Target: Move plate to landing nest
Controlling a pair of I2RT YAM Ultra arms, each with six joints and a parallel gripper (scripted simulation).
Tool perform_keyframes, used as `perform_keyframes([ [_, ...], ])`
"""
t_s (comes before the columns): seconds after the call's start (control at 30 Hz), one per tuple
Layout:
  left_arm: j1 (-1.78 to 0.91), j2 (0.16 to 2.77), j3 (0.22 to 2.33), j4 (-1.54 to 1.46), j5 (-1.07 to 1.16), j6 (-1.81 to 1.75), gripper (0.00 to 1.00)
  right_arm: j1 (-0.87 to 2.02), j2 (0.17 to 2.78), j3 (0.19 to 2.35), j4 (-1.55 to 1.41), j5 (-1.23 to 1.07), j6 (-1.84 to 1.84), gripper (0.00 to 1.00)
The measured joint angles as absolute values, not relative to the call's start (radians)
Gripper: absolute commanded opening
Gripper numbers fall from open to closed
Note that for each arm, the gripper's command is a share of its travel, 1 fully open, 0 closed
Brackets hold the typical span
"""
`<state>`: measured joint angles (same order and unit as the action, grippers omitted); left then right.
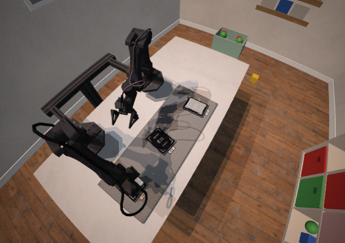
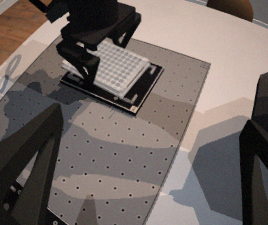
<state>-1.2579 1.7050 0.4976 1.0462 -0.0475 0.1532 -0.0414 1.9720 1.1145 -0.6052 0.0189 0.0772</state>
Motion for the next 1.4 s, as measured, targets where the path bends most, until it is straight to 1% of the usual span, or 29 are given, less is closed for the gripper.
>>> perform_keyframes([
  [0.27,-1.258,1.420,0.305,0.845,-0.144,0.130,1.00,0.309,2.000,1.153,-0.636,0.030,0.397,0.82],
  [0.37,-1.261,1.348,0.286,0.753,-0.170,0.122,1.00,0.378,2.026,1.188,-0.657,0.032,0.475,0.82],
  [0.67,-1.274,0.990,0.231,0.430,-0.254,0.097,1.00,0.556,2.152,1.380,-0.733,0.052,0.674,0.82],
  [0.83,-1.279,0.784,0.227,0.224,-0.303,0.083,1.00,0.637,2.218,1.486,-0.769,0.053,0.746,0.82],
  [0.93,-1.281,0.704,0.226,0.124,-0.324,0.075,1.00,0.657,2.237,1.518,-0.791,0.054,0.772,0.82],
  [1.1,-1.282,0.496,0.233,-0.088,-0.364,0.056,1.00,0.680,2.279,1.586,-0.820,0.059,0.807,0.82],
  [1.4,-1.271,0.212,0.362,-0.429,-0.408,0.011,1.00,0.714,2.305,1.631,-0.844,0.059,0.834,0.82],
])
